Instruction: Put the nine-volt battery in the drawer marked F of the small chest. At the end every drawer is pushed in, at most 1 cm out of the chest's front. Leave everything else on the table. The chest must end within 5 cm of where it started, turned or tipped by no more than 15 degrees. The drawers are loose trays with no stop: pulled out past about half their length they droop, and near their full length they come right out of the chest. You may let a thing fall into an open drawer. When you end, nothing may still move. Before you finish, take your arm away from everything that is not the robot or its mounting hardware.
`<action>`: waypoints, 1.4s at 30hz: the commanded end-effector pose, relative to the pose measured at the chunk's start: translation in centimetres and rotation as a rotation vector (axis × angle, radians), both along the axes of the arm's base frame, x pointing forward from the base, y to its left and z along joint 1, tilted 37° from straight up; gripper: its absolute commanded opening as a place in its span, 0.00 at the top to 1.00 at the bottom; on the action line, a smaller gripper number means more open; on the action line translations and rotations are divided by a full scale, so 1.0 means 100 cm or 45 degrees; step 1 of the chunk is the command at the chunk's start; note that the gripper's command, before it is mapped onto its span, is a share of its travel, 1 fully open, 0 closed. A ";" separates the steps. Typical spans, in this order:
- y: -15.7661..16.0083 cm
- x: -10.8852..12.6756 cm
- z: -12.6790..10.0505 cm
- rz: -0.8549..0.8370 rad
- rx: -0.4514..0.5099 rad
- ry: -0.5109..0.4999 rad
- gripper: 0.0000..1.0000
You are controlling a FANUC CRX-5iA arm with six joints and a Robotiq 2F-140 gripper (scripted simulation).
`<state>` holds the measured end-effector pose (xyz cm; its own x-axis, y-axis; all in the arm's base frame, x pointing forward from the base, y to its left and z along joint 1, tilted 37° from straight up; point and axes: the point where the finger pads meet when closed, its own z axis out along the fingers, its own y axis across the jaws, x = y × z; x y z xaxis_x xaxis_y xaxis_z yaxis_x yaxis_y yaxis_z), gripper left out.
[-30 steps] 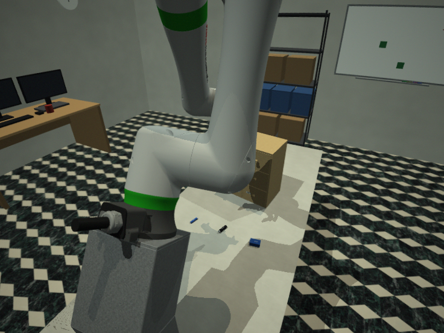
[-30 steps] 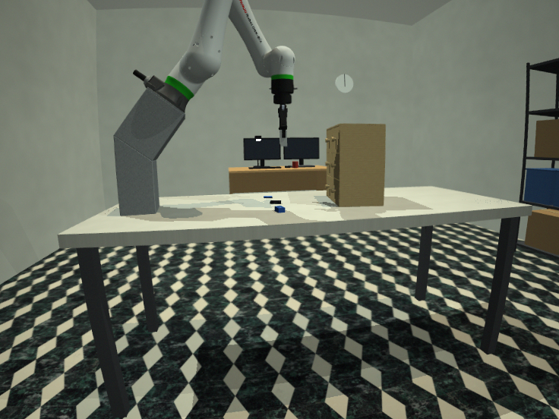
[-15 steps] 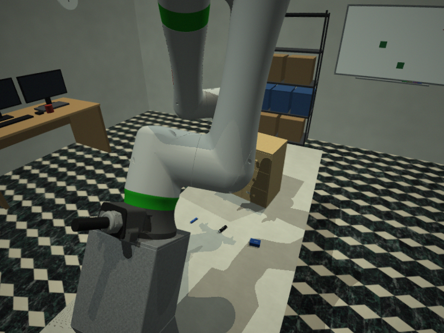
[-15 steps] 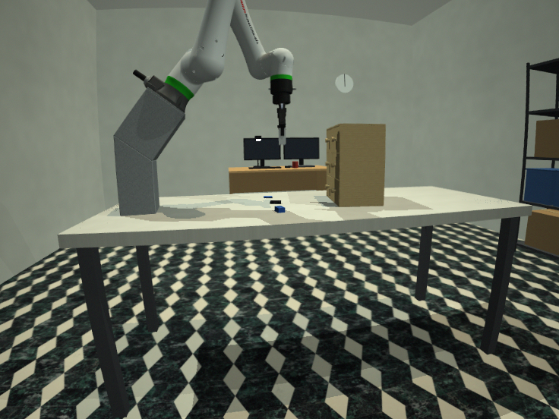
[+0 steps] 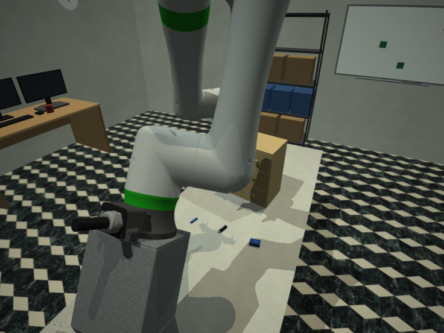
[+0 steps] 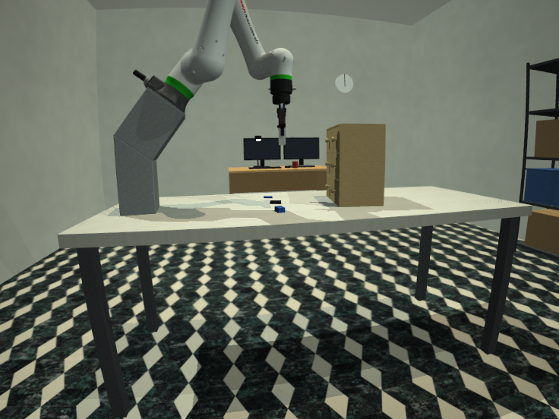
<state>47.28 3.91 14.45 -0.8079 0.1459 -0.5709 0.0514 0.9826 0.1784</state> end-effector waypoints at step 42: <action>0.002 0.001 0.001 0.058 -0.042 -0.009 0.00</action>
